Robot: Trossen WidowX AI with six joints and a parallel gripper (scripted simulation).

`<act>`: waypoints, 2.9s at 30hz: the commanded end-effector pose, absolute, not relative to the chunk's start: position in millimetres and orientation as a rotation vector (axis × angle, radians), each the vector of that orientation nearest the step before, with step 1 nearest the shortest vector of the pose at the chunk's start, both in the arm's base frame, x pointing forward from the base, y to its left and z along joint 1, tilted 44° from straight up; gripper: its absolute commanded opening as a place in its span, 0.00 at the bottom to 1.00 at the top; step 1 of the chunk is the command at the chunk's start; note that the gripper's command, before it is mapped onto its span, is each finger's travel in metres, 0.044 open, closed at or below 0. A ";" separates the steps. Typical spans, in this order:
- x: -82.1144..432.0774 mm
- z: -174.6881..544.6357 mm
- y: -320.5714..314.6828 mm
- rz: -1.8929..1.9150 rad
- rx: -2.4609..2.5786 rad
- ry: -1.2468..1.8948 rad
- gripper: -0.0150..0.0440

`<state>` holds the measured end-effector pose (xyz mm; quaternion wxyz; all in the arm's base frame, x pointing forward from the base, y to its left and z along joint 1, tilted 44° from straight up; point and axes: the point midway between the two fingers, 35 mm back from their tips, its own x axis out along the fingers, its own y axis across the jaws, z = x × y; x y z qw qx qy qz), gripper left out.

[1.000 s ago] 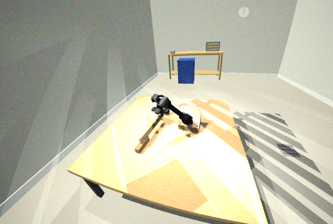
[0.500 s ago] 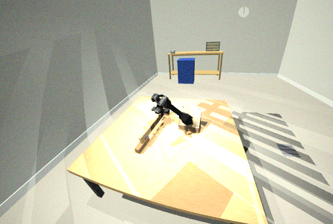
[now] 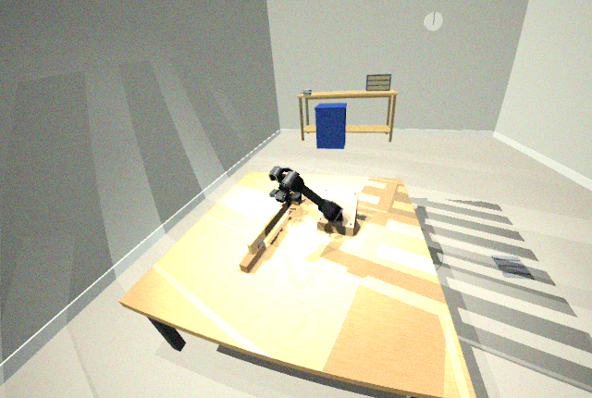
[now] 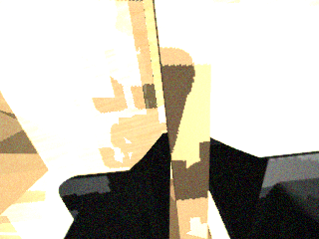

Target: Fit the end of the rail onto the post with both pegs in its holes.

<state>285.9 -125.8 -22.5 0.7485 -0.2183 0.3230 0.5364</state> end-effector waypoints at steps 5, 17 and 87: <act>285.8 -23.8 -131.2 1.165 -0.486 0.708 0.25; 284.5 -25.5 -134.2 1.165 -0.486 0.708 0.25; 279.1 -40.2 -148.6 1.165 -0.487 0.709 0.25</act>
